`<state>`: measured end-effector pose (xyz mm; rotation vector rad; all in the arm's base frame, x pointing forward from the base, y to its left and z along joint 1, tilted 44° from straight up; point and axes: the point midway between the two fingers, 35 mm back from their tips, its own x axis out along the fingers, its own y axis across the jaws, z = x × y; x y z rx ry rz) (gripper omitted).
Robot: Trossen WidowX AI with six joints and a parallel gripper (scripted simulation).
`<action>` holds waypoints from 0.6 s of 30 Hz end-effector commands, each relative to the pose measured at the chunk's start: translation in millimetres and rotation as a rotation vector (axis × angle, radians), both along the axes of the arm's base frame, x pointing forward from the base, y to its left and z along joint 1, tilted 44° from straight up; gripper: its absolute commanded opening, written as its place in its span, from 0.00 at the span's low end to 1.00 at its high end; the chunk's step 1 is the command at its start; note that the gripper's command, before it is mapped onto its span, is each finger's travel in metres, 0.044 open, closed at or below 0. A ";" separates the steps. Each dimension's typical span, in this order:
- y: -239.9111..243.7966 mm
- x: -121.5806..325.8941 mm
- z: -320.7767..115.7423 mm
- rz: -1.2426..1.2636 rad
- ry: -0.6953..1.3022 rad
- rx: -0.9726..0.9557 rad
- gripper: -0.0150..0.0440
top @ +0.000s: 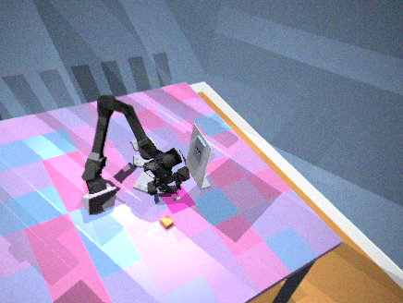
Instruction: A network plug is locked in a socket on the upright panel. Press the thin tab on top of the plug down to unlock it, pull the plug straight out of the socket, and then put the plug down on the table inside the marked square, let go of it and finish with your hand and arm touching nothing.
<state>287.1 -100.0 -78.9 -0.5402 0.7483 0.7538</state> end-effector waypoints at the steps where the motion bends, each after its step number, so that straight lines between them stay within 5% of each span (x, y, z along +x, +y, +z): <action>1: -5.1 2.1 6.2 0.004 -0.009 -0.003 0.52; 18: -24.7 1.6 26.7 0.004 -0.008 -0.004 0.52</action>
